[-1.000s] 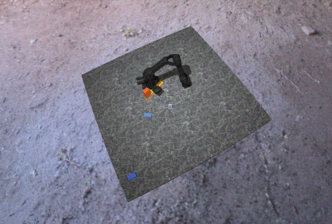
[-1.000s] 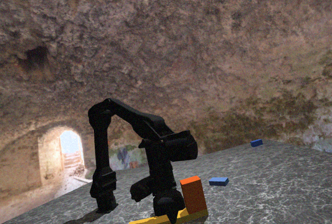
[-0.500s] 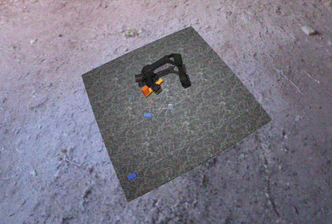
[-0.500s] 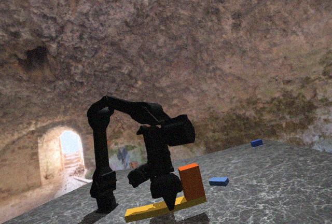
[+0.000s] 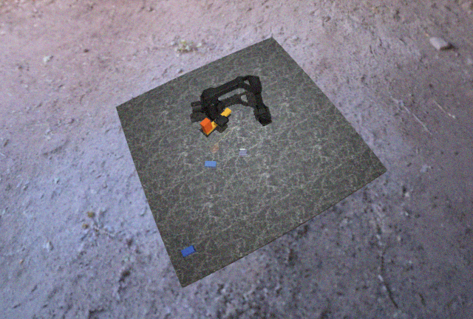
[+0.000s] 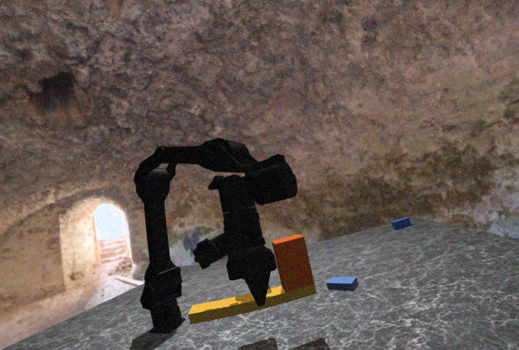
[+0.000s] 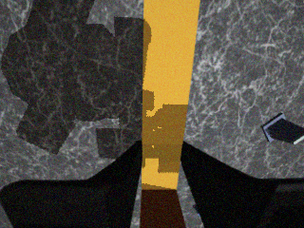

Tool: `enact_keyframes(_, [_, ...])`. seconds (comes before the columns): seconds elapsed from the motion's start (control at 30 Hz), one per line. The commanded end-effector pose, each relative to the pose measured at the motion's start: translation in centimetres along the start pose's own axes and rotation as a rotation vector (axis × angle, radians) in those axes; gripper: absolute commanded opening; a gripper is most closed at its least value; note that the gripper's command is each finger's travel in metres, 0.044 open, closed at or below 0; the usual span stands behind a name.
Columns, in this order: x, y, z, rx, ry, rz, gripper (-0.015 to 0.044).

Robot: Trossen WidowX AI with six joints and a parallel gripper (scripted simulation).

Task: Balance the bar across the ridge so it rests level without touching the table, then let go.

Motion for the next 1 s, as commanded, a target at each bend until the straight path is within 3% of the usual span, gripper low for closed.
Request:
enact_keyframes(0.0, [0.0, 0.0, -1.1, 0.012, 0.01, -0.006, 0.0])
enact_keyframes(0.97, [-10.8, 0.9, -1.4, 0.011, 0.001, -0.316, 0.0])
Point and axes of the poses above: the point midway between the two fingers, 35 mm back from their tips, its own z axis out along the fingers, its own x axis across the jaws, y = z × x, the point moved 8 cm from there along -z, back along the fingers, and after that the axes turned 14 degrees about z, right-handed, at the moved point
